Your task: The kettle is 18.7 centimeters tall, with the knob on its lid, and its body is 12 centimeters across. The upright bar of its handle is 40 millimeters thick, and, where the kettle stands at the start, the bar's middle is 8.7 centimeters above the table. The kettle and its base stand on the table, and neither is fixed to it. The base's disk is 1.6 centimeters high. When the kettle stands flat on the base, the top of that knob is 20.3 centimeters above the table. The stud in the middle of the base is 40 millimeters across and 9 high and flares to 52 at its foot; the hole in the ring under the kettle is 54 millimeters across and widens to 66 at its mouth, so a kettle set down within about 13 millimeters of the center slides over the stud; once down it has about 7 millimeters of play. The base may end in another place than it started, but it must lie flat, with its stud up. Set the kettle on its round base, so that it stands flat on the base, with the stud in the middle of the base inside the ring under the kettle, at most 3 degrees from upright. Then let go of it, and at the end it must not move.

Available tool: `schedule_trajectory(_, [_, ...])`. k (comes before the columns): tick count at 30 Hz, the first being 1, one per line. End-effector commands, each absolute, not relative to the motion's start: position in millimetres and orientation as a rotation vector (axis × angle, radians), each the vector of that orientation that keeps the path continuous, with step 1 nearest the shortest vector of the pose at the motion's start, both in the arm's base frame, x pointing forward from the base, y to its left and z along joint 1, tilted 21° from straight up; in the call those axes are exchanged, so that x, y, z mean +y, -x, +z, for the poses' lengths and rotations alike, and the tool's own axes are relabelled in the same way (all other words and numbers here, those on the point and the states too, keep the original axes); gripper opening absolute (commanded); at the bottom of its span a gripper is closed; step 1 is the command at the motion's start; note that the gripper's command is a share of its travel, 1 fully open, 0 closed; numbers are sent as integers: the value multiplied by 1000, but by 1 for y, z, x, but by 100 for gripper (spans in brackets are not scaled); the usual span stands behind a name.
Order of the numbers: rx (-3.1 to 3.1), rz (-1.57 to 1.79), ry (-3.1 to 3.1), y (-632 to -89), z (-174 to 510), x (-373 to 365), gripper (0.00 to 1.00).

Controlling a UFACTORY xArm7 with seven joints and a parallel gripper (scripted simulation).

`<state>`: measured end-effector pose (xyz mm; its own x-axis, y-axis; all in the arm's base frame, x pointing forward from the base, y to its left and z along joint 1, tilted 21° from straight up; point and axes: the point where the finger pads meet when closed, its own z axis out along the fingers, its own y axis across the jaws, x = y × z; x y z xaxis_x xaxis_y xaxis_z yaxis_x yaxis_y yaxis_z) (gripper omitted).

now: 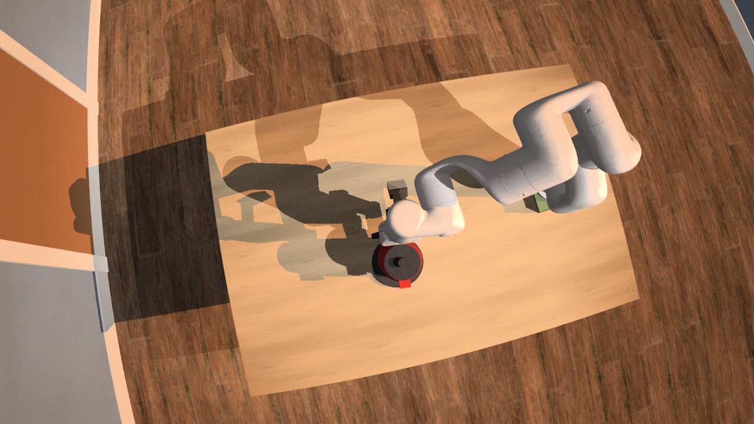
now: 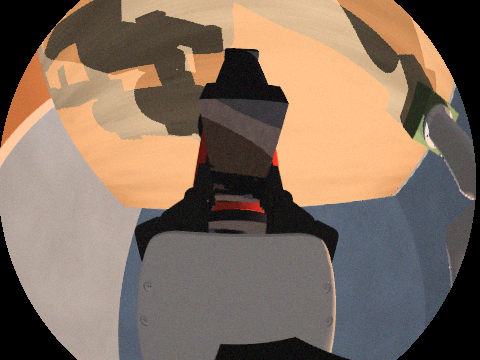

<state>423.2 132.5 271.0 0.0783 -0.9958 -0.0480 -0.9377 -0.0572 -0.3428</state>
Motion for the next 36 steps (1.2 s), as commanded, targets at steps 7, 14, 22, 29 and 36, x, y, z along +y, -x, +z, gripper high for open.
schedule_trajectory(7, [1932,-294,2073,-424,273,133,0])
schedule_trajectory(14, [1932,-294,2073,-424,273,133,0])
schedule_trajectory(22, [1932,-294,2073,-424,273,133,0])
schedule_trajectory(29, [1932,-294,2073,-425,272,133,0])
schedule_trajectory(36, [1932,-294,2073,-425,270,133,0])
